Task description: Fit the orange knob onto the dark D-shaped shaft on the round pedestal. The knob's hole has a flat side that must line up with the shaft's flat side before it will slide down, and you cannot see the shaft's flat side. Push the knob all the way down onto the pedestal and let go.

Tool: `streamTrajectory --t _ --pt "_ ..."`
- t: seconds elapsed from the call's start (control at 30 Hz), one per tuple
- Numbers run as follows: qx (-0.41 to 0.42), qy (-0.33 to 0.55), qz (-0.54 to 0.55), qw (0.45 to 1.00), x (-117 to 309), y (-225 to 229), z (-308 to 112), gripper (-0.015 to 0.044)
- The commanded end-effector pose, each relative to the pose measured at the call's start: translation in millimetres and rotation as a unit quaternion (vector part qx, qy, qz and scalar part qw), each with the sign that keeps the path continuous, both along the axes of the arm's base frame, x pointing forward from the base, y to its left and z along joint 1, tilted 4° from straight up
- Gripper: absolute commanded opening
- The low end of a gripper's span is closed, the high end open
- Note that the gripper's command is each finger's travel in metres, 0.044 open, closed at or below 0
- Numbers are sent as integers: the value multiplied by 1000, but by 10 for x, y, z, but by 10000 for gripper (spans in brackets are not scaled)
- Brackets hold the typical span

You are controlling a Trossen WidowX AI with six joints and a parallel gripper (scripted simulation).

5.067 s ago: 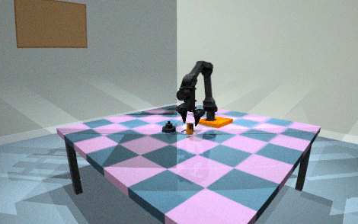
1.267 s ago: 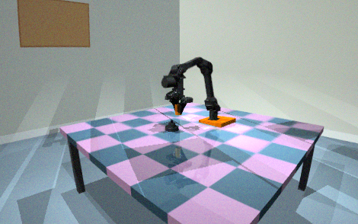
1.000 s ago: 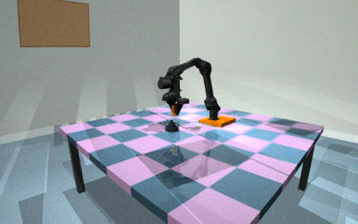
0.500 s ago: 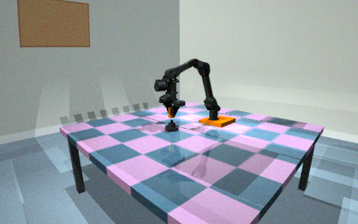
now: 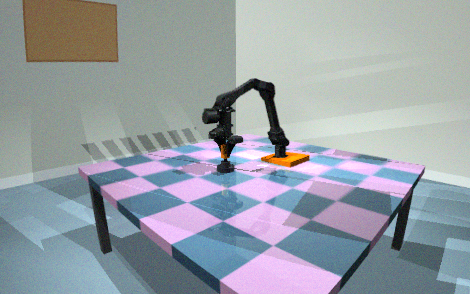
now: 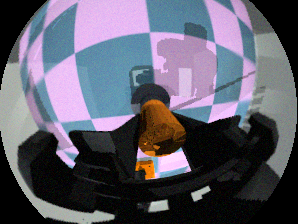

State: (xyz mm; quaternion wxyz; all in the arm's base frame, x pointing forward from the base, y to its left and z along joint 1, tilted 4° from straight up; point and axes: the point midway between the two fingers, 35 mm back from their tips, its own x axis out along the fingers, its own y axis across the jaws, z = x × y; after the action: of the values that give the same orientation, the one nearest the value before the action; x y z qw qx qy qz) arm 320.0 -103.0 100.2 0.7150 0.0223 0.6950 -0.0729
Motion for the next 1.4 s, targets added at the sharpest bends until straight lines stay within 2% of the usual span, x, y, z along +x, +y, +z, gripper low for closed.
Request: streamTrajectory --t 0.0,0.63,0.9,1.37 --pt "-1 0 1 1000 0 -6 -12 0" --pt "-1 0 1 1000 -3 4 19 0" --pt "-4 8 105 994 0 -4 4 0" --pt "-4 8 105 994 -2 -2 -27 0"
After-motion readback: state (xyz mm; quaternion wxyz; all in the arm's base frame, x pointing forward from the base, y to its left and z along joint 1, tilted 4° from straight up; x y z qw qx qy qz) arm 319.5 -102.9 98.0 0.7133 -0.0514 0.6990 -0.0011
